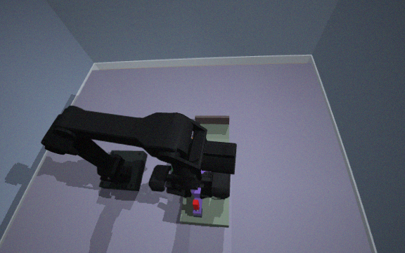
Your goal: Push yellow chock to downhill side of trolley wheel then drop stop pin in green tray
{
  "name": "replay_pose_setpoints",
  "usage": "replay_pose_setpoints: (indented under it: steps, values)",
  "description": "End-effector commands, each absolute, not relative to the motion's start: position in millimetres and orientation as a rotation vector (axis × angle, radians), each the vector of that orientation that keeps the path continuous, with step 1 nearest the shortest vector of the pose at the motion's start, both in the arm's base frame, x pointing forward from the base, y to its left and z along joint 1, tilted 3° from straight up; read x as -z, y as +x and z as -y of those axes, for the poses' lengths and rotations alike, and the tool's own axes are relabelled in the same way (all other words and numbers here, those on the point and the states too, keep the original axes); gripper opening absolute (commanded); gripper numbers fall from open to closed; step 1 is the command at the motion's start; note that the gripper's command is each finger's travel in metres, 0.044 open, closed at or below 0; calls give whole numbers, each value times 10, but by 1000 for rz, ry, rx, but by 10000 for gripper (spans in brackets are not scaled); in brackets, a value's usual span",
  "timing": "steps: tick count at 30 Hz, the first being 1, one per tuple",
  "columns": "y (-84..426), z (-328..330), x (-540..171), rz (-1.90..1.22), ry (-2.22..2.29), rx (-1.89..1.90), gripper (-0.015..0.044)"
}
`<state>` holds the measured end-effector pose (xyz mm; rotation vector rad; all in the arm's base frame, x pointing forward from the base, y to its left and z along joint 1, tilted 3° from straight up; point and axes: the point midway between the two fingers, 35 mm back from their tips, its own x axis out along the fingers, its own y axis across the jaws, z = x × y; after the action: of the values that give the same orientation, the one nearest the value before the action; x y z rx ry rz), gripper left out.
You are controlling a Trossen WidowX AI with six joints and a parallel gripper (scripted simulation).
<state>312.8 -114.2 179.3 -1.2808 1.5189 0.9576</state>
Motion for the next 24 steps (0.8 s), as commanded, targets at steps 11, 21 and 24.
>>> replay_pose_setpoints:
  steps: [11, 21, 24]
  values:
    - [3127, 1188, -1702, -1516, -1306, -989, 190]
    - [3118, 1234, -1561, -1517, -1306, -989, 190]
    - [3112, 1247, -1519, -1517, -1306, -989, 190]
